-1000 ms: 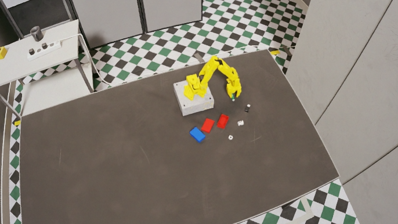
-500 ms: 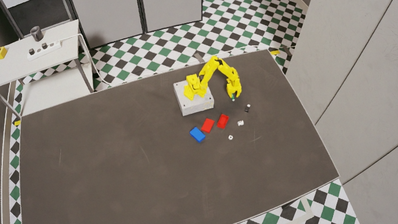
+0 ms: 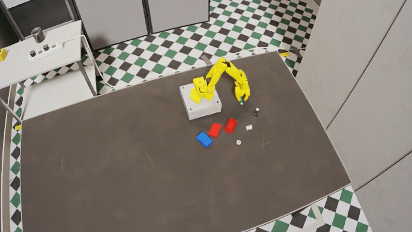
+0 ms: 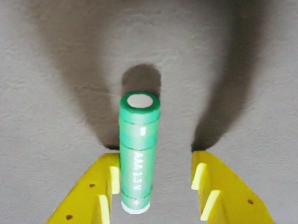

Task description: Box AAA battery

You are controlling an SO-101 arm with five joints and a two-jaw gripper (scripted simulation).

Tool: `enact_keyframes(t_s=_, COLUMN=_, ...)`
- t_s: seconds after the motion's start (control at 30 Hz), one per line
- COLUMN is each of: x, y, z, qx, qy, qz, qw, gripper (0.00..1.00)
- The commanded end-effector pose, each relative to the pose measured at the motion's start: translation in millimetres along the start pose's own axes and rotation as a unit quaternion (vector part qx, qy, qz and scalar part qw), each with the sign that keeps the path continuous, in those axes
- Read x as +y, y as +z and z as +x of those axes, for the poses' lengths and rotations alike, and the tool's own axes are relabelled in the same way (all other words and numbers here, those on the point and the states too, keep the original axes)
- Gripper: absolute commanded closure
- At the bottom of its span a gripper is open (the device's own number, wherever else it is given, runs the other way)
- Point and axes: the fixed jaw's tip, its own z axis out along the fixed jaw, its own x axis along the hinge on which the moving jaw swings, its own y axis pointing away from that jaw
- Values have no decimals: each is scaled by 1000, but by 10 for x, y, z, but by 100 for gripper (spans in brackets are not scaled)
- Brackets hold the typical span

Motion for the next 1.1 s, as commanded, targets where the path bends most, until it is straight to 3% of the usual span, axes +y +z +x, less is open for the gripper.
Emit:
enact_keyframes(t_s=0.0, x=28, y=19, z=-19, qx=0, qy=-1, qz=-10, qw=1000, gripper=88)
enact_keyframes(t_s=0.5, x=28, y=19, z=-19, qx=0, qy=-1, qz=-10, qw=1000, gripper=97)
enact_keyframes(t_s=1.07, x=28, y=19, z=-19, qx=0, qy=-1, qz=-10, qw=1000, gripper=97)
